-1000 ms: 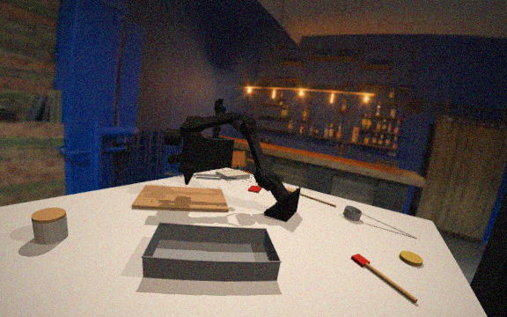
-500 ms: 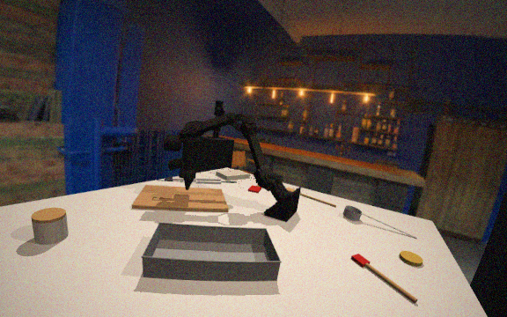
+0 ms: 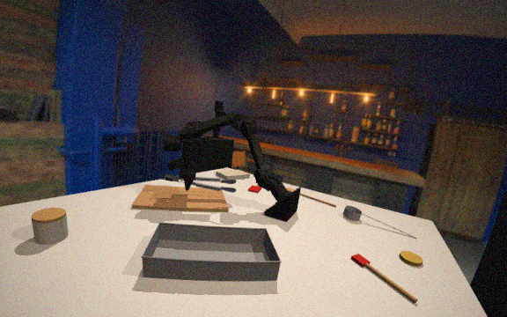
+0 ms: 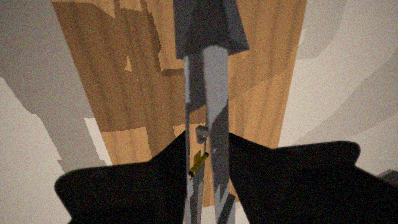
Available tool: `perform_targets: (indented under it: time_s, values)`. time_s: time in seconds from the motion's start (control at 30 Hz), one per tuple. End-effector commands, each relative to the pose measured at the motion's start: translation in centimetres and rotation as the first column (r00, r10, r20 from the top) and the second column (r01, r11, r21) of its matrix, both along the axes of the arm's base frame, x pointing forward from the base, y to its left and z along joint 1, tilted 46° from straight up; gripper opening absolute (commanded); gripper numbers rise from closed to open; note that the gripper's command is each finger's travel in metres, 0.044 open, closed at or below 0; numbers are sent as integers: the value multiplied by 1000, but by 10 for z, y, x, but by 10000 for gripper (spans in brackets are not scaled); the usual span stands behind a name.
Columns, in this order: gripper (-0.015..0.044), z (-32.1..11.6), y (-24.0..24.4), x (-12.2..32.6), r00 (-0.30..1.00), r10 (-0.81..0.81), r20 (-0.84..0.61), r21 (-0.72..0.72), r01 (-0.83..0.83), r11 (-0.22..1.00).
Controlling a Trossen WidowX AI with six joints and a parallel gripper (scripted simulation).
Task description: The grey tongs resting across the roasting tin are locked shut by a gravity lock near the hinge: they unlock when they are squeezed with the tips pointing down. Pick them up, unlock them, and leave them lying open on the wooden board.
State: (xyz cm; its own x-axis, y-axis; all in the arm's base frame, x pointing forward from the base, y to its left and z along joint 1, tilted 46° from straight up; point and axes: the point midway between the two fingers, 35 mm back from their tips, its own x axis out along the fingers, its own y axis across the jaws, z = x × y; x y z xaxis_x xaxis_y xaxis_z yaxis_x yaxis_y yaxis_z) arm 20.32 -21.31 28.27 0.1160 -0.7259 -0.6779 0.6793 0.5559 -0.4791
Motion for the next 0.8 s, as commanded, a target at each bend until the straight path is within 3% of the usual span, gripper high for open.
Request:
perform_targets:
  time_s: [0.0,0.3,0.5,0.77]
  values:
    - [217,0,0,0,1000,0,0,0,0,1000]
    - [440,0,0,0,1000,0,0,0,0,1000]
    - [440,-2,21,19,1000,14,1,20,-14,1000]
    - [440,-4,101,67,997,71,1,21,-71,997]
